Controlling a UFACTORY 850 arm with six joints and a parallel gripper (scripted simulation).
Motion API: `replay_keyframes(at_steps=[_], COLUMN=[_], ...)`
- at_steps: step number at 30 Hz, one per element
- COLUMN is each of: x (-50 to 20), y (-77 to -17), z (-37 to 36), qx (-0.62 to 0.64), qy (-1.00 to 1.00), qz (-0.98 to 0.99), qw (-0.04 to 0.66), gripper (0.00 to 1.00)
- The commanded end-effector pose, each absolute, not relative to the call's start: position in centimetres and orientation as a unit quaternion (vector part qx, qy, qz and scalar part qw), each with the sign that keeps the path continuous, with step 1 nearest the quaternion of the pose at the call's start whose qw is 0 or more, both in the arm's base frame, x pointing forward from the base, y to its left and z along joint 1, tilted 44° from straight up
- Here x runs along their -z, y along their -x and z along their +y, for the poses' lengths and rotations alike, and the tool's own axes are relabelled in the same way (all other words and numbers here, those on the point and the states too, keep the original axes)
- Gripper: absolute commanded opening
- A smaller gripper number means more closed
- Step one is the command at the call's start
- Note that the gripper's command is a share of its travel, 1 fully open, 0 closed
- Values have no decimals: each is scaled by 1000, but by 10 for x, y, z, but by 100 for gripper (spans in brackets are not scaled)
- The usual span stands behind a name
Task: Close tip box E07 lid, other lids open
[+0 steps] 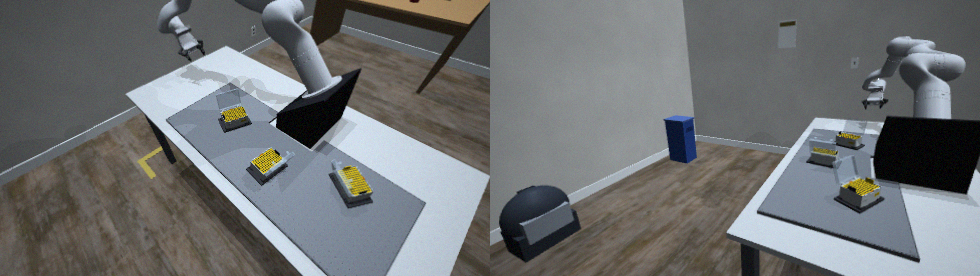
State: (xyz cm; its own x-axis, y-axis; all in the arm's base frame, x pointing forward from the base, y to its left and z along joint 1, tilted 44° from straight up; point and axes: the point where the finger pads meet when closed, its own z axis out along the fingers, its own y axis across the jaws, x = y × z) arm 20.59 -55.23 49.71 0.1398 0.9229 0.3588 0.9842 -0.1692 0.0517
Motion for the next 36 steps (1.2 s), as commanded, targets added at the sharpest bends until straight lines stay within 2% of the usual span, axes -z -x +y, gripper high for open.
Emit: replay_keyframes(at_steps=[1,10,36], x=[-489,-469,-422], y=[-221,-253,-326], z=[-549,-538,-504], qx=[153,125,69], qy=[751,774,803], qz=[-633,-605,-561], qw=[103,142,189], gripper=[100,100,100])
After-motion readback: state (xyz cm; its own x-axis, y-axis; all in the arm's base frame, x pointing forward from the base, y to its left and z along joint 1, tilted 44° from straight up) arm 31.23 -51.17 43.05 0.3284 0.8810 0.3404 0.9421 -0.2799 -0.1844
